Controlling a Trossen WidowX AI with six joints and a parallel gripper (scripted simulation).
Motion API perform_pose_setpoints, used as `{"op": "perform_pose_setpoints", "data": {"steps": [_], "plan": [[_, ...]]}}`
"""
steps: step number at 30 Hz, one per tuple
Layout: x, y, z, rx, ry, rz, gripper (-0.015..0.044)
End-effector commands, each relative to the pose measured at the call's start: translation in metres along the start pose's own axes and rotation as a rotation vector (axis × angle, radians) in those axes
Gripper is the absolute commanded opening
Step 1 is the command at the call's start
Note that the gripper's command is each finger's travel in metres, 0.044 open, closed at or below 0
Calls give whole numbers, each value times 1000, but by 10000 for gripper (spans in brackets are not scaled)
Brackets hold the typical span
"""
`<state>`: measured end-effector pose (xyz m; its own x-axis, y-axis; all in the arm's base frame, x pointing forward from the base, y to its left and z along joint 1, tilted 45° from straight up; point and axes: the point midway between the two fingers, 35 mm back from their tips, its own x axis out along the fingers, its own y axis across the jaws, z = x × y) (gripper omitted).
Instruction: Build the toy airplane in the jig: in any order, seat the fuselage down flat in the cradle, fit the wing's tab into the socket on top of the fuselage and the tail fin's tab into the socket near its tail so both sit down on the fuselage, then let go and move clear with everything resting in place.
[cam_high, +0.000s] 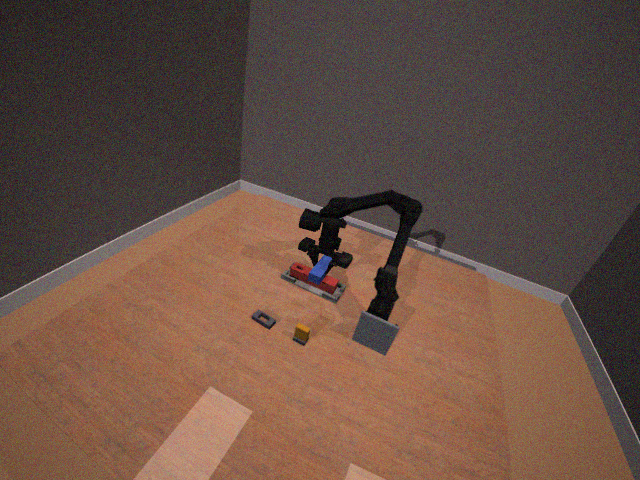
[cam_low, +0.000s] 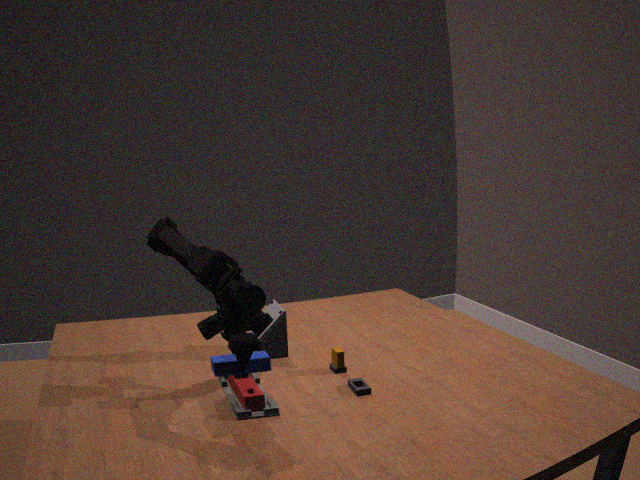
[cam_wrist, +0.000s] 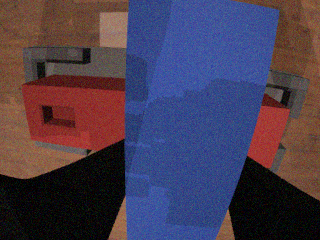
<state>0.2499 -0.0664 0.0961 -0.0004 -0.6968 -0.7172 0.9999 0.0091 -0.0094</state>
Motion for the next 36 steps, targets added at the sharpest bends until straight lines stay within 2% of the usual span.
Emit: {"op": "perform_pose_setpoints", "data": {"steps": [1,9,14,19,34,36], "plan": [[6,-2,1,-6,-7,0,195],[7,-2,1,-6,-7,0,195],[6,-1,0,-1,-1,2,161],[6,-1,0,-1,-1,2,30],[6,-1,0,-1,-1,2,424],[6,-1,0,-1,-1,2,440]]}}
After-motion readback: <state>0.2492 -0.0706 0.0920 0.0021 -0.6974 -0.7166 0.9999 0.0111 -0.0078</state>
